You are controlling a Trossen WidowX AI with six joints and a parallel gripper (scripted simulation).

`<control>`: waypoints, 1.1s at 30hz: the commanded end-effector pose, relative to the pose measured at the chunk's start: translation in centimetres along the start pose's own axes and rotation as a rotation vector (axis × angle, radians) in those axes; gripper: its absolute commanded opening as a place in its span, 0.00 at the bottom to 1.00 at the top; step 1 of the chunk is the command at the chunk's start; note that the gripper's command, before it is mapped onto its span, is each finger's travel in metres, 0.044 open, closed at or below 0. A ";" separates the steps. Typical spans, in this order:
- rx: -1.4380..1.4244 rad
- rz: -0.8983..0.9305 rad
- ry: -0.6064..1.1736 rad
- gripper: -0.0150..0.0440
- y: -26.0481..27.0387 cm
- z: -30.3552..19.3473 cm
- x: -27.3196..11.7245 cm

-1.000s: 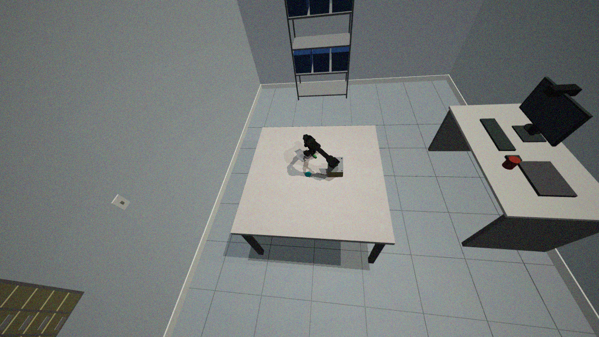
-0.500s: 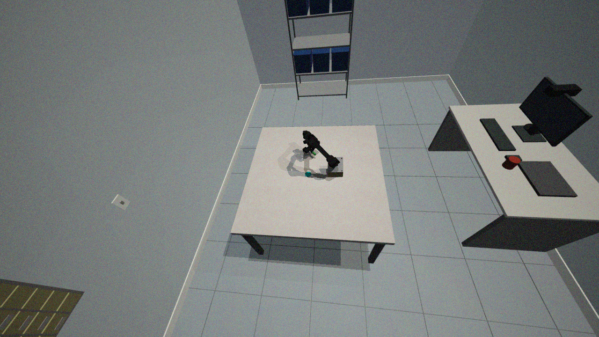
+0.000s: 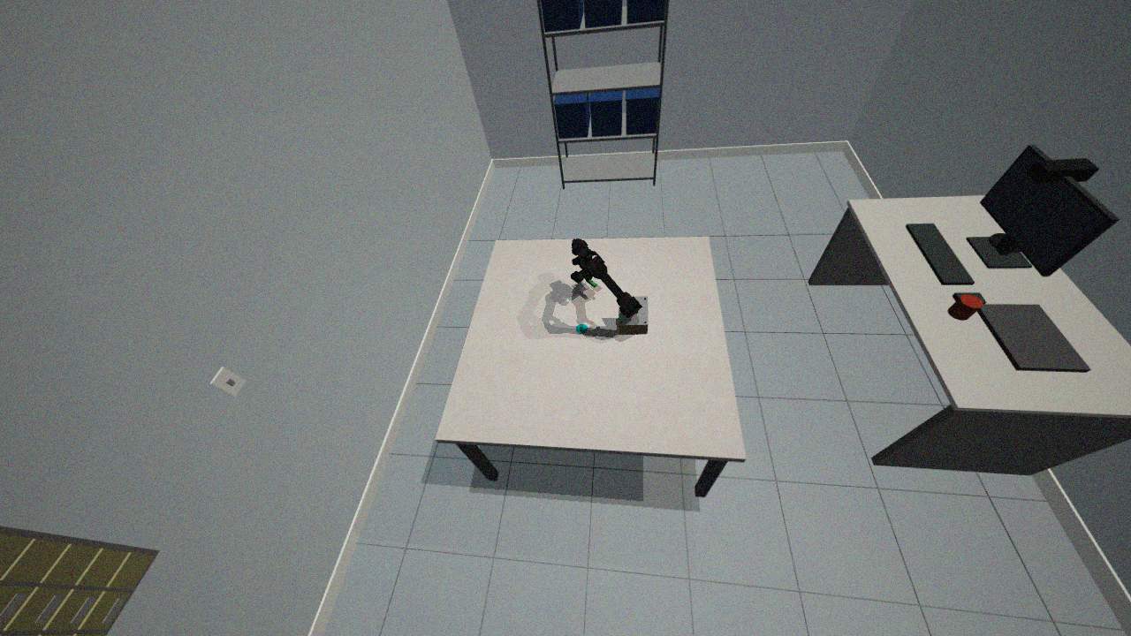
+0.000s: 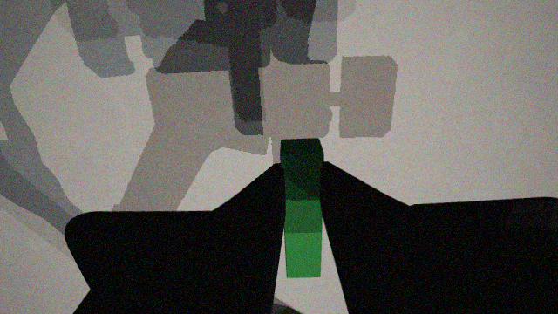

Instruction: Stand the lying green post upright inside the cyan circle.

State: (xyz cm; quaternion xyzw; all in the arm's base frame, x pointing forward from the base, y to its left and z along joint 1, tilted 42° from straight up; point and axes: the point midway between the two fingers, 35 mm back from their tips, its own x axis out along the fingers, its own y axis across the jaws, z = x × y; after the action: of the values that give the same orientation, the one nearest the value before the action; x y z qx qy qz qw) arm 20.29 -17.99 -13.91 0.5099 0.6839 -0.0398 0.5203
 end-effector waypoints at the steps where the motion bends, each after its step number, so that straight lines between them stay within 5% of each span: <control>1: -0.004 -0.006 -0.009 0.29 -0.1 0.0 -1.6; 33: -0.113 -0.016 -0.019 0.29 7.6 -3.1 -4.1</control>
State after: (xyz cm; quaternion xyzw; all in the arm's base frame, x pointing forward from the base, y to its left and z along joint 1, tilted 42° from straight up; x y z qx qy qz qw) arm 23.18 -15.79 -6.59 0.4750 0.6863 -0.0140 0.5506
